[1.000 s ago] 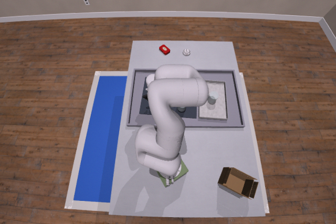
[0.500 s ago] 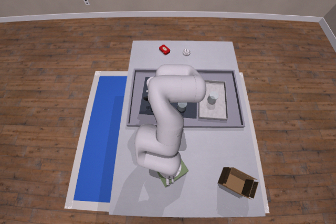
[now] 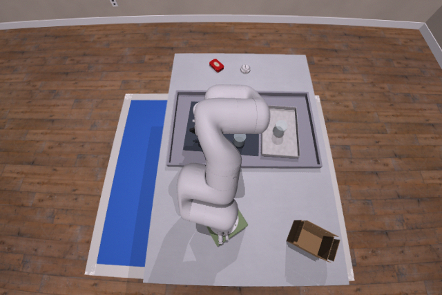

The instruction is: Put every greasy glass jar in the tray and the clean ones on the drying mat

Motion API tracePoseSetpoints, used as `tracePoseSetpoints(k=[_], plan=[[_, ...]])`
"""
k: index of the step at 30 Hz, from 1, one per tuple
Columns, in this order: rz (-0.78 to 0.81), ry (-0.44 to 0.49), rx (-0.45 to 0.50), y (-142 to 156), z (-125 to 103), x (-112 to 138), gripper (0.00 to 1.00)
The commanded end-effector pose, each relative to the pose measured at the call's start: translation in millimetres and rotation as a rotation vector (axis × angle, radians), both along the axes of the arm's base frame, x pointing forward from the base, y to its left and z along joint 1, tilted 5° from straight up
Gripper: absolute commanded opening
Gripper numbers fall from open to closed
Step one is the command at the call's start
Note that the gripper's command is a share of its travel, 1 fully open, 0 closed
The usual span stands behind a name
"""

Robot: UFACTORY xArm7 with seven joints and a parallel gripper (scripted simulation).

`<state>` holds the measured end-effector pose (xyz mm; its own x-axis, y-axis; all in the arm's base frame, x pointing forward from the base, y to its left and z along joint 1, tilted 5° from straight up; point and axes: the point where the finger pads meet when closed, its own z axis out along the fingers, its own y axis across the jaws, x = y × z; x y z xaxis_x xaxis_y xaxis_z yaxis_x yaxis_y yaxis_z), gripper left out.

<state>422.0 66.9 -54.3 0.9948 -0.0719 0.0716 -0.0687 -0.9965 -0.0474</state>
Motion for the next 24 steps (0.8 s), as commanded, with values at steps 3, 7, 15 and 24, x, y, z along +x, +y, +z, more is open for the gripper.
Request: tracePoseSetpoints(k=[3,7,15,24], plan=[[0.0,-0.003,0.0,0.1,0.9,1.2,0.89],[0.0,-0.003,0.0,0.1,0.9,1.2,0.89],[0.0,-0.003,0.0,0.1,0.9,1.2,0.86],[0.0,-0.003,0.0,0.1,0.9,1.2,0.86]])
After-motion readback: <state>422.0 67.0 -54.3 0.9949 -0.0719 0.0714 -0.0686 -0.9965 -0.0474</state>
